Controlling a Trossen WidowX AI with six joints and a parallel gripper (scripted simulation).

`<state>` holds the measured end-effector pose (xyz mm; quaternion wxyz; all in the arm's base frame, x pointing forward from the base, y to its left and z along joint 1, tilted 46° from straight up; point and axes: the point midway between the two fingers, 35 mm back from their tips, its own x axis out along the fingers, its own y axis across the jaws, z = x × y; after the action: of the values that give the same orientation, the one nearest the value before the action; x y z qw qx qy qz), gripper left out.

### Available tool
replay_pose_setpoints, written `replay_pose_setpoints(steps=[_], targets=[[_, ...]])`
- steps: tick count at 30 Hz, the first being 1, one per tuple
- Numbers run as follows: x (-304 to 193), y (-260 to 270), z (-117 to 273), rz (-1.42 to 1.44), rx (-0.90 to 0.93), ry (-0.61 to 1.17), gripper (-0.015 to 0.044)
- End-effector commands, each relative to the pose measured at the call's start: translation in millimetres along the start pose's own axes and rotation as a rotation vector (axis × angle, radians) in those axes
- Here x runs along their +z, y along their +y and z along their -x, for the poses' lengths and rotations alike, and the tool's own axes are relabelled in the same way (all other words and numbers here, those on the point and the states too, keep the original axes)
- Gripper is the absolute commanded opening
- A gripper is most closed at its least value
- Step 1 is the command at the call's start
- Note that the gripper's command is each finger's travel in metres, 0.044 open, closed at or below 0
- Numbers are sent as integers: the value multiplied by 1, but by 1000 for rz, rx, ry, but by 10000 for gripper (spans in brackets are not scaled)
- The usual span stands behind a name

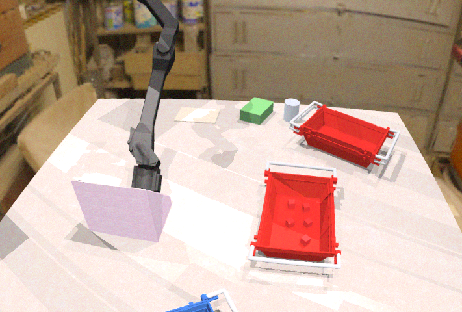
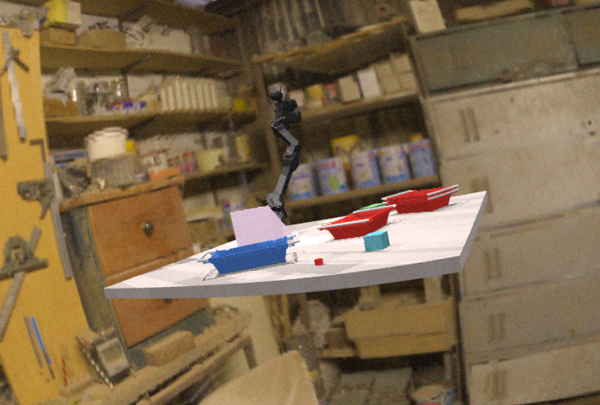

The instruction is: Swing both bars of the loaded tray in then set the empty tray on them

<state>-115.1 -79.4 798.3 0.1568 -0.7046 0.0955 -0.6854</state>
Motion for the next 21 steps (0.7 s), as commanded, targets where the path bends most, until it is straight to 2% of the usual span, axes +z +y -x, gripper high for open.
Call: replay_pose_setpoints(steps=[1, 8, 12, 21], targets=[[0, 0, 0, 0, 0, 0, 374], [-1, 1, 0, -7, 1, 3, 190], [-27, 25, 0, -148, 36, 62, 87], [-73, 121, 2, -530, 182, 210, 87]])
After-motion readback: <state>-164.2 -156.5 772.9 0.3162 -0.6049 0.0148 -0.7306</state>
